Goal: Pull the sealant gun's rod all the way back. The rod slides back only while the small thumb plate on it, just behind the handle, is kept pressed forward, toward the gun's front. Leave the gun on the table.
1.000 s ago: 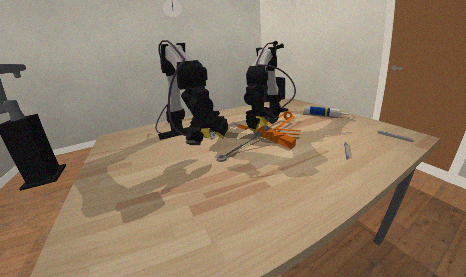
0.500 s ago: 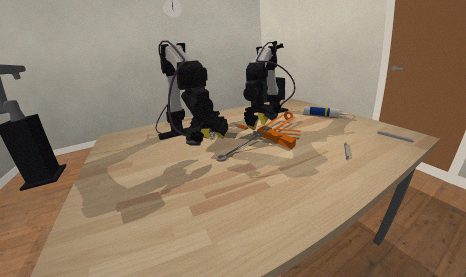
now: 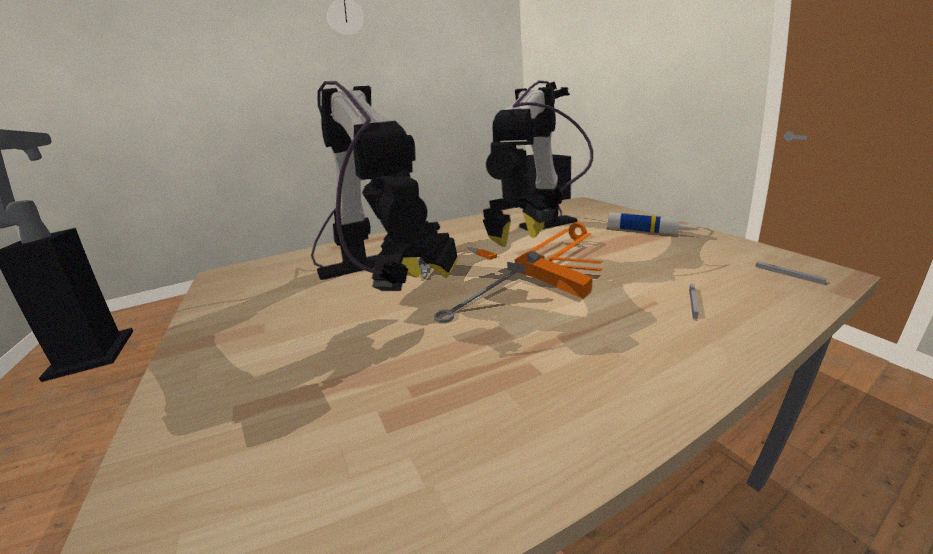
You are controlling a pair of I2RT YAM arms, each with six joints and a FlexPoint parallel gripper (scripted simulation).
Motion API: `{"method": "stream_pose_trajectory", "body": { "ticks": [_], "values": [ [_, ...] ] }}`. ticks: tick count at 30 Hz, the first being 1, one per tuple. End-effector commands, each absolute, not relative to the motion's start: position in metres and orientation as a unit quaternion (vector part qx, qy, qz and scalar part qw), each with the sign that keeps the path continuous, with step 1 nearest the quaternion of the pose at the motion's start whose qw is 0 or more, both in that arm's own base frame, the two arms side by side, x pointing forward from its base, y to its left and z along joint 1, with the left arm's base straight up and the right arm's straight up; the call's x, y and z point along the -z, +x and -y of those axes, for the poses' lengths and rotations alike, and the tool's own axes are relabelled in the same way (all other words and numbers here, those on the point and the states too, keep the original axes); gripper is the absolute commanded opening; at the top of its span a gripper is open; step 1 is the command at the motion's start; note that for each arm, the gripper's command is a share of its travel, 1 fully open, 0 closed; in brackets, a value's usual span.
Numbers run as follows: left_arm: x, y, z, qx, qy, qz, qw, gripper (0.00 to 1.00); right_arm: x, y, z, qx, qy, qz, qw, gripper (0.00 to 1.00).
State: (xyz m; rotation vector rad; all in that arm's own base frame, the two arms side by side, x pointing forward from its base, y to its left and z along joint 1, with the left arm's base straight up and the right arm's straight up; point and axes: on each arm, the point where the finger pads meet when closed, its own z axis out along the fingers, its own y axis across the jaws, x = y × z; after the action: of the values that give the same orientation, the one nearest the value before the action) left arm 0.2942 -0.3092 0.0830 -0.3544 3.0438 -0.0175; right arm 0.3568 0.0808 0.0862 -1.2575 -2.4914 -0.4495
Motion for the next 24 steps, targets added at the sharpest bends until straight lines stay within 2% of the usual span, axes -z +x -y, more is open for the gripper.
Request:
{"method": "stream_pose_trajectory", "body": {
  "ticks": [1, 17, 24],
  "values": [
    [-0.106, 0.292, 0.303, 0.036, 0.011, -0.995, 0.097, 1.0, -0.091, 0.361, -0.08, 0.163, -0.434, 0.874, 0.144, 0.66],
    [-0.145, 0.269, 0.257, 0.078, 0.303, -0.93, 0.193, 1.0, -0.091, 0.361, -0.08, 0.163, -0.434, 0.874, 0.144, 0.66],
    [-0.154, 0.262, 0.24, 0.086, 0.358, -0.905, 0.215, 1.0, -0.091, 0.361, -0.08, 0.163, -0.434, 0.874, 0.144, 0.66]
  ]
}}
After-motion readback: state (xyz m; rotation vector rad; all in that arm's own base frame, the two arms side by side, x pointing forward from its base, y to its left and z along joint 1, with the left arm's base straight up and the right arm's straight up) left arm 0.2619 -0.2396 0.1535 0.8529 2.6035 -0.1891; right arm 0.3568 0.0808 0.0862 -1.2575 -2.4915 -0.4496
